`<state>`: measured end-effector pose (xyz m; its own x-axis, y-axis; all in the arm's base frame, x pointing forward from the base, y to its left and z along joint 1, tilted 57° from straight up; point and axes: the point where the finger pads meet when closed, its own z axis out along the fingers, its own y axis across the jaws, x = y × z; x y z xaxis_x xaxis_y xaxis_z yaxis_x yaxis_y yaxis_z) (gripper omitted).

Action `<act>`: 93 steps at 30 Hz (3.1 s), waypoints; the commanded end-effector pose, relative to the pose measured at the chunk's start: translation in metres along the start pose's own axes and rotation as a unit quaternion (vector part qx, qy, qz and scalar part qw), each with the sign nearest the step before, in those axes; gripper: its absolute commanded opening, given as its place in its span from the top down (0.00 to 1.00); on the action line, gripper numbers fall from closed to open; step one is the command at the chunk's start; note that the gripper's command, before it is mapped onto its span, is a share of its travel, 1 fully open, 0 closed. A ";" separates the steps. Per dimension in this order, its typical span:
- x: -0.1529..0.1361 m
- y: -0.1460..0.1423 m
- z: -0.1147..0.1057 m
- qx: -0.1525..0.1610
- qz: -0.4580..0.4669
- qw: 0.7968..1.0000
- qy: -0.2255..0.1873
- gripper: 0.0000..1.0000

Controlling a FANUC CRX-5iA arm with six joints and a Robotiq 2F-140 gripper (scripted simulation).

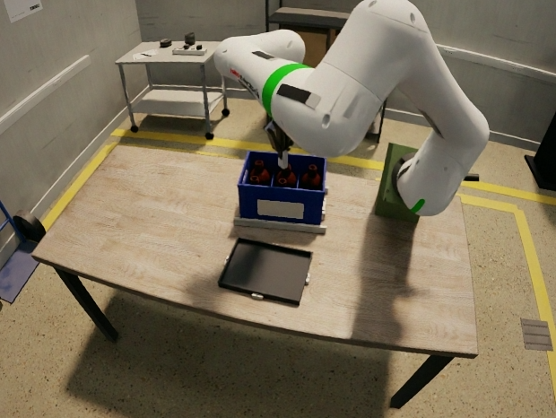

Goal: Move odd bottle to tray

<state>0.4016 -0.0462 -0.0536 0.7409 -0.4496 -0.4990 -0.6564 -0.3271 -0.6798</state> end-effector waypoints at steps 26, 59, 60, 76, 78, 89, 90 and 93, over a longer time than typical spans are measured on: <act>0.125 -0.003 -0.001 0.000 0.000 1.000 0.001 0.56; 0.125 -0.003 -0.001 0.000 0.000 1.000 0.001 0.56; 0.125 -0.003 0.000 0.000 0.000 1.000 0.001 0.56; 0.125 -0.003 0.009 0.000 0.000 1.000 0.001 0.56; 0.125 -0.003 0.011 0.000 0.000 1.000 0.001 0.56; 0.125 -0.003 0.023 0.000 0.000 1.000 0.001 0.56; 0.125 -0.003 0.024 0.000 0.000 1.000 0.001 0.56; 0.125 -0.003 0.028 0.000 0.000 1.000 0.001 0.56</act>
<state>0.4996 -0.0797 -0.1275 0.7409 -0.4494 -0.4992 -0.6564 -0.3272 -0.6797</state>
